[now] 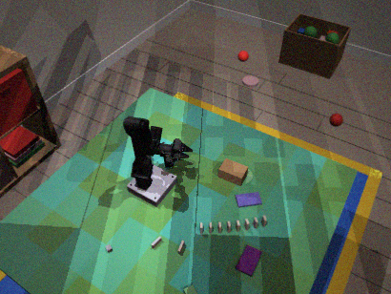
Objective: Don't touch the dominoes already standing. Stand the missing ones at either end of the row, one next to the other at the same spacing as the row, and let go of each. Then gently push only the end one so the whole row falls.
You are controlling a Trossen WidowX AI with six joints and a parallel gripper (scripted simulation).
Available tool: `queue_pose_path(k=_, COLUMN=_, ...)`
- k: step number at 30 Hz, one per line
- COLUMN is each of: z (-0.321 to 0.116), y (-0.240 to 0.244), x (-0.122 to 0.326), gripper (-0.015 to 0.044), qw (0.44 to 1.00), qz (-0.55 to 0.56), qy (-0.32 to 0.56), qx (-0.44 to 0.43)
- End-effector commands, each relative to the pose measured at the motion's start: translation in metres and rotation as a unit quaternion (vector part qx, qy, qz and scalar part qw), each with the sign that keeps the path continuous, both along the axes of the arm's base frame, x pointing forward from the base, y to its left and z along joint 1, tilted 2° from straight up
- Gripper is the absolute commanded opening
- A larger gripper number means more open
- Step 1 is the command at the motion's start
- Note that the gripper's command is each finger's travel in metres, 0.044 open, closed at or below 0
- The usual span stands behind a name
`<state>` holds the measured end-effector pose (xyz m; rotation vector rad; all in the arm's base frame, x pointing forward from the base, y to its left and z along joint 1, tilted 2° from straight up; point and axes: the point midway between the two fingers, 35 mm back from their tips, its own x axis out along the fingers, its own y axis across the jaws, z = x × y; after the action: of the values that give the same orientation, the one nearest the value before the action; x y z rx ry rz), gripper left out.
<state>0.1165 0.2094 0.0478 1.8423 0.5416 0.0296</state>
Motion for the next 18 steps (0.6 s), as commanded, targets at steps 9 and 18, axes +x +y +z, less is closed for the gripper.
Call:
queue_pose_path(k=9, z=-0.006, y=0.011, x=0.046, gripper=0.0440, qw=0.990, qz=-0.047, qy=0.015, qx=-0.130)
queue_pose_path(k=18, z=-0.010, y=-0.002, x=0.122, gripper=0.0440, qw=0.952, qz=-0.090, qy=0.076, qx=-0.282)
